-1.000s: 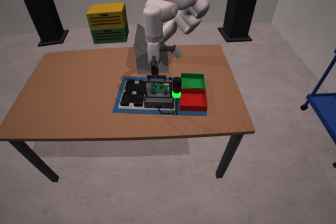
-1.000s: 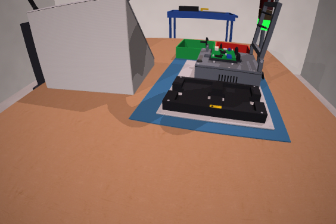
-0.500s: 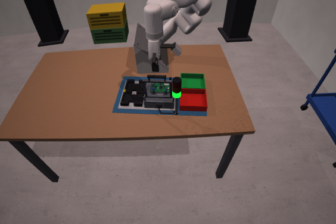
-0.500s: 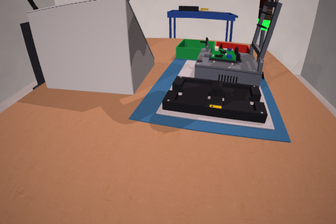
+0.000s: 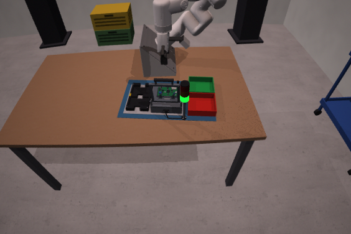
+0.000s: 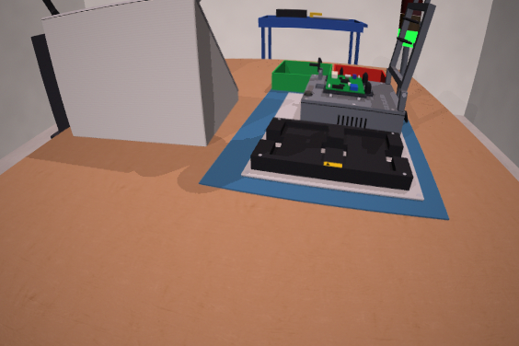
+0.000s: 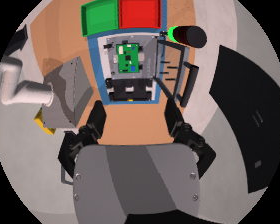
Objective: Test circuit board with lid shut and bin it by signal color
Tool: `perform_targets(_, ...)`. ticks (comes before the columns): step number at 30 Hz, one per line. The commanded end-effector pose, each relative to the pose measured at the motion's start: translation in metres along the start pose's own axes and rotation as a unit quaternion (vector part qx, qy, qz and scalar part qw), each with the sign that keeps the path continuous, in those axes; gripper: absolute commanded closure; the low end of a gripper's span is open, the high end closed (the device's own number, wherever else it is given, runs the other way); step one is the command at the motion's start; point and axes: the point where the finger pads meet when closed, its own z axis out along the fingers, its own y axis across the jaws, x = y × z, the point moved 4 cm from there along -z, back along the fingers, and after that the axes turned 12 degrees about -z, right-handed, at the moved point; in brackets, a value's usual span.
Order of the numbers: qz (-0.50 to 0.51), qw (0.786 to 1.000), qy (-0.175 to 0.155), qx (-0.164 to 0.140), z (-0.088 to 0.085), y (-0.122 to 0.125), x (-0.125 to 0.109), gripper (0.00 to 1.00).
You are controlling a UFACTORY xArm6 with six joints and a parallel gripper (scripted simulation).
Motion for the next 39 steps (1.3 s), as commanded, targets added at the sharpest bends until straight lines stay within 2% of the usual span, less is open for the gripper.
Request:
perform_targets(1, -0.001, 1.000, -0.005, -0.007, -0.003, -0.024, 0.006, 0.00)
perform_targets(14, -0.001, 1.000, -0.005, -0.007, -0.001, -0.030, 0.007, 0.00)
perform_targets(23, -0.001, 1.000, -0.005, -0.007, 0.011, -0.030, 0.007, 0.00)
perform_targets(29, -0.001, 1.000, -0.005, -0.007, 0.035, -0.030, 0.007, 0.00)
perform_targets(38, -0.001, 1.000, -0.005, -0.007, 0.091, -0.029, 0.006, 0.00)
perform_targets(39, -0.001, 1.000, -0.005, -0.007, 0.091, -0.029, 0.006, 0.00)
